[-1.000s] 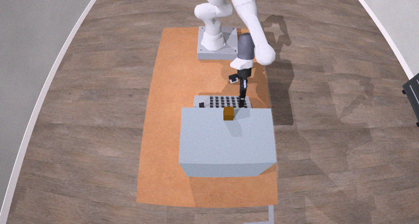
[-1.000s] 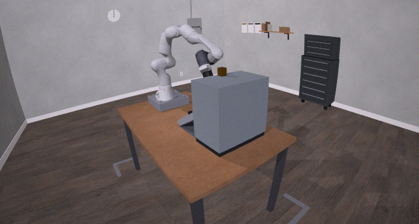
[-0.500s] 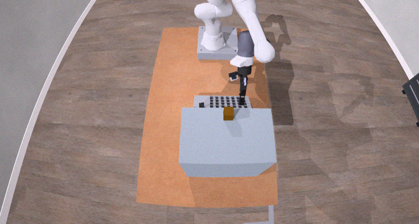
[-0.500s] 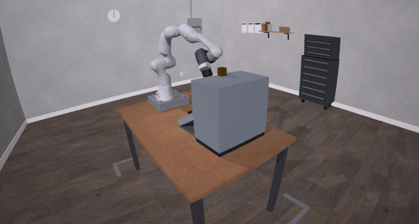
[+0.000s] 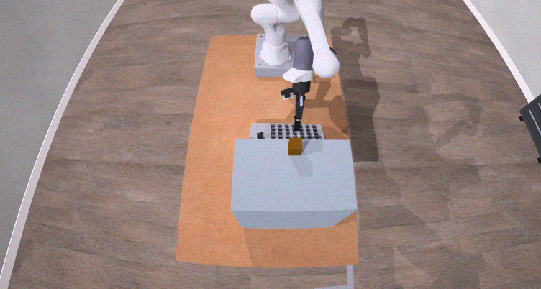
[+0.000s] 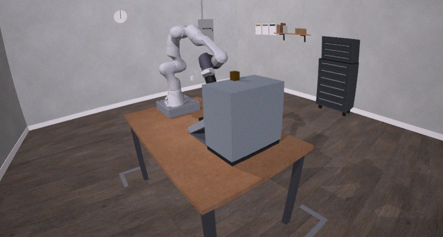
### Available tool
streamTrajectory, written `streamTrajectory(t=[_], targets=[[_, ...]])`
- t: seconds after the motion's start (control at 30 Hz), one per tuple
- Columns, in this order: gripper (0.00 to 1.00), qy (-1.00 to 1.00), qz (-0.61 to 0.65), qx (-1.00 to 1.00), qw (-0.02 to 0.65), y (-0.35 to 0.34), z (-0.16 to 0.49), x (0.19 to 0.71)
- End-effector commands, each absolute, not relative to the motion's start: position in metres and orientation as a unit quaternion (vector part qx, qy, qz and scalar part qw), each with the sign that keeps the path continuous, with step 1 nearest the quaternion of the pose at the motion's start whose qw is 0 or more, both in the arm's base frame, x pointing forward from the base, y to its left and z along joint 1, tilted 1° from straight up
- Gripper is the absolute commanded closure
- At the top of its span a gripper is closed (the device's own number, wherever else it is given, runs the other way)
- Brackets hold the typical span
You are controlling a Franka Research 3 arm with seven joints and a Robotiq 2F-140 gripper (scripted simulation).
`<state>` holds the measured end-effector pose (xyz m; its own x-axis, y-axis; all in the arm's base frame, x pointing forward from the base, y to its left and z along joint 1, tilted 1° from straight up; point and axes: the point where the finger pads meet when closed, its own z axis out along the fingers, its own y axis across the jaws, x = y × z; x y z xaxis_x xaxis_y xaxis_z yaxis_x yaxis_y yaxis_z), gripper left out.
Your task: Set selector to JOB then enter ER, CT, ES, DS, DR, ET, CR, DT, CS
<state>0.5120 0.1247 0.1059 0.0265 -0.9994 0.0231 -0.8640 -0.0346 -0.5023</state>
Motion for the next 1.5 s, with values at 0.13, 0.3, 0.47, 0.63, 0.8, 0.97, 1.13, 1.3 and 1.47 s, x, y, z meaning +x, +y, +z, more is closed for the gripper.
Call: streamTrajectory(t=[0.13, 0.3, 0.47, 0.63, 0.8, 0.97, 1.13, 1.3, 1.47], targets=[[0.90, 0.662, -0.186, -0.699, 0.194, 0.119, 0.103, 0.512], [0.90, 0.662, -0.186, -0.699, 0.194, 0.119, 0.103, 0.512], [0.90, 0.662, -0.186, -0.699, 0.194, 0.119, 0.100, 0.514], [0.90, 0.662, -0.186, -0.699, 0.194, 0.119, 0.095, 0.516], [0.90, 0.662, -0.186, -0.699, 0.194, 0.119, 0.092, 0.518], [0.90, 0.662, -0.186, -0.699, 0.194, 0.119, 0.088, 0.521], [0.90, 0.662, -0.186, -0.699, 0.194, 0.119, 0.085, 0.523], [0.90, 0.662, -0.186, -0.699, 0.194, 0.119, 0.084, 0.523], [0.90, 0.662, -0.186, -0.699, 0.194, 0.119, 0.084, 0.523]])
